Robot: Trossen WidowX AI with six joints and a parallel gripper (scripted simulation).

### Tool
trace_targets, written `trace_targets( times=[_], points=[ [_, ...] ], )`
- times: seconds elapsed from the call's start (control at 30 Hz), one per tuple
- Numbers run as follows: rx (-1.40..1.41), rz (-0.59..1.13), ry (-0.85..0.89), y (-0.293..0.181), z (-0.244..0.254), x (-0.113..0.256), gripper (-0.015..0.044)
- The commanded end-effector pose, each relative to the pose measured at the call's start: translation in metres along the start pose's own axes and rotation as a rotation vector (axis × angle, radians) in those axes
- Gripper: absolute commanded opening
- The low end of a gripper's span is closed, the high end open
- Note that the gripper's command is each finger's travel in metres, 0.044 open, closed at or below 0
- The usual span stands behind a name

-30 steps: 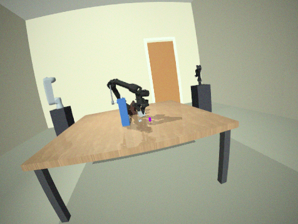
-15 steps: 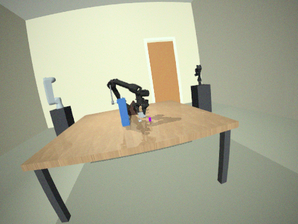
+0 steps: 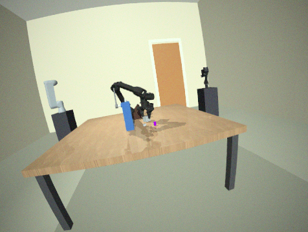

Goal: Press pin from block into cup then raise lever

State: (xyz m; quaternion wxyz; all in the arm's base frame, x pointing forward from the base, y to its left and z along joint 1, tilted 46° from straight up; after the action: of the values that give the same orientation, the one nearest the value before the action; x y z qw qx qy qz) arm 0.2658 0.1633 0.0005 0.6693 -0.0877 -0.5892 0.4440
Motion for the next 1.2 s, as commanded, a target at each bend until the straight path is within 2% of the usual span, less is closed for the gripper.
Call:
trace_targets(
  times=[0.0, 0.4, 0.57, 0.73, 1.17],
  points=[
    [0.004, 0.003, -0.002, 0.0, 0.0, 0.0, 0.044],
    [0.004, 0.002, -0.002, 0.0, 0.0, 0.003, 0.044],
    [0.005, 0.0, -0.002, 0.0, 0.0, 0.058, 0.044],
    [0.021, 0.0, -0.002, 0.0, 0.0, 0.06, 0.044],
    [1.232, 0.002, -0.001, 0.001, 0.001, 0.047, 0.044]
  ],
)
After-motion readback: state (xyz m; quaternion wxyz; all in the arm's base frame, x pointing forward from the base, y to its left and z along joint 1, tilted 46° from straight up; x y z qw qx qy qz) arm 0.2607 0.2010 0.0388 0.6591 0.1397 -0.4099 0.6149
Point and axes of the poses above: the point midway between the two fingers, 35 mm back from their tips, its own x axis back along the fingers, its own z axis across the jaws, y = z × x, the point moved 9 cm from there along x, back along the fingers, and after that the axes turned 2 degrees about -x, right-handed, at the moved point
